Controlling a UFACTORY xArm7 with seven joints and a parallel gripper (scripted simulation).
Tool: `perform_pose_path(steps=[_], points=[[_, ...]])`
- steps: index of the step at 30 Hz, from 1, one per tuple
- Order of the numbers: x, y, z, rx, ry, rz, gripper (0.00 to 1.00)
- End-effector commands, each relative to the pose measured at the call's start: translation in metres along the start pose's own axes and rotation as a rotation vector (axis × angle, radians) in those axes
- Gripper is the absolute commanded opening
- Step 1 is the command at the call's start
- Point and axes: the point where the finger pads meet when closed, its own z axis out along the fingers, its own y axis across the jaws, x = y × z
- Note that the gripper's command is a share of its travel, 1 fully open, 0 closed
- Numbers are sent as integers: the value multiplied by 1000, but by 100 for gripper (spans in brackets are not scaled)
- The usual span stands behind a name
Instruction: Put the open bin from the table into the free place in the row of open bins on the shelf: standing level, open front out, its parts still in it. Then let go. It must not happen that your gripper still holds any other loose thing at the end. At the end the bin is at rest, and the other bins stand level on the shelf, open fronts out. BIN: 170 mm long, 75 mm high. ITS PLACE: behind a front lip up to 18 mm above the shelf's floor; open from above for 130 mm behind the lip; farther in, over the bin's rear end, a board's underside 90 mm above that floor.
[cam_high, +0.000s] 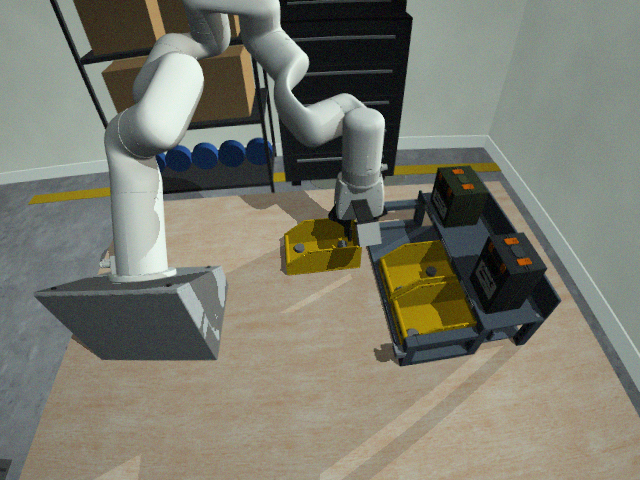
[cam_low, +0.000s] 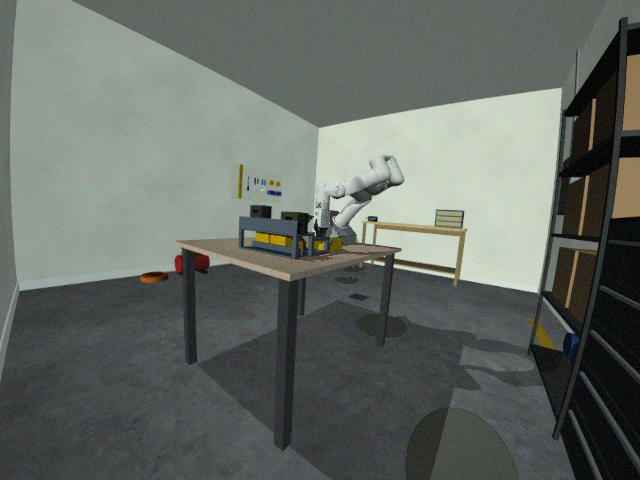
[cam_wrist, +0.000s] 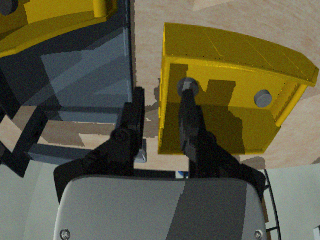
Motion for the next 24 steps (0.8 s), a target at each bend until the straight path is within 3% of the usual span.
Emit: perform_pose_path(steps=[1, 15, 16, 24], points=[[1, -1, -1, 4, 1, 1, 33], [0, -1, 0, 4, 1, 1, 33], [0, -1, 0, 4, 1, 1, 0], [0, -1, 0, 4, 1, 1, 0]])
